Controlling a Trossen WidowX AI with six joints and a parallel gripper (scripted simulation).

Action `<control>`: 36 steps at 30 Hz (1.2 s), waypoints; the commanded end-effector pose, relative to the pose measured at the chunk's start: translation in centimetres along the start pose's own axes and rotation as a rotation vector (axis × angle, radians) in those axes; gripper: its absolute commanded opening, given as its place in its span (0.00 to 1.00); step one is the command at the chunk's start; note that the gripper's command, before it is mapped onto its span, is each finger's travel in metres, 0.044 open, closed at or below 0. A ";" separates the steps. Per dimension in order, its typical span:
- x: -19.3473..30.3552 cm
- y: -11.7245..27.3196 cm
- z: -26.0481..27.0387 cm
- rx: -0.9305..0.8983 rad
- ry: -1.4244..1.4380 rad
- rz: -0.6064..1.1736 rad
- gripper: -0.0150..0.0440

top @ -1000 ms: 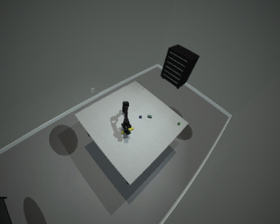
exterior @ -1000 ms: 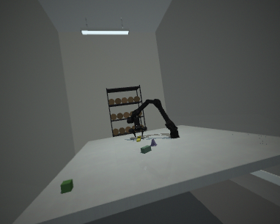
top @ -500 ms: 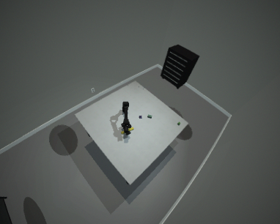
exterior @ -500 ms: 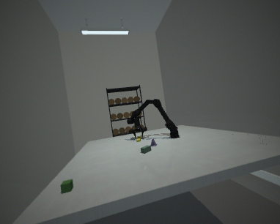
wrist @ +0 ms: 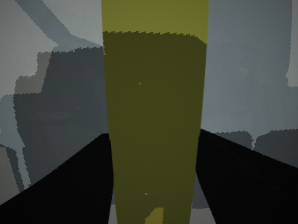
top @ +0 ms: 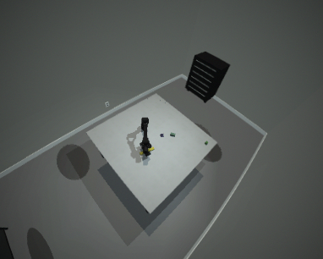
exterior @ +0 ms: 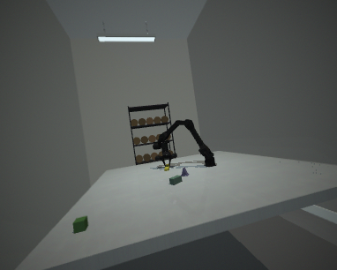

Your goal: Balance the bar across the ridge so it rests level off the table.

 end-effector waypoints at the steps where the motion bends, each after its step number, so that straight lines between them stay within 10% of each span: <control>1: 0.1 0.6 -0.1 0.001 0.000 0.000 0.25; 36: 0.0 9.7 -0.1 0.004 -0.004 -0.002 0.25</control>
Point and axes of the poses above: the point midway between the two fingers, 35 mm back from their tips, its own y axis back along the fingers, its own z axis across the jaws, x = y × z, the point moved 6 cm from there along y, back along the fingers, and after that the axes turned 13 degrees about y, right-handed, at the moved point
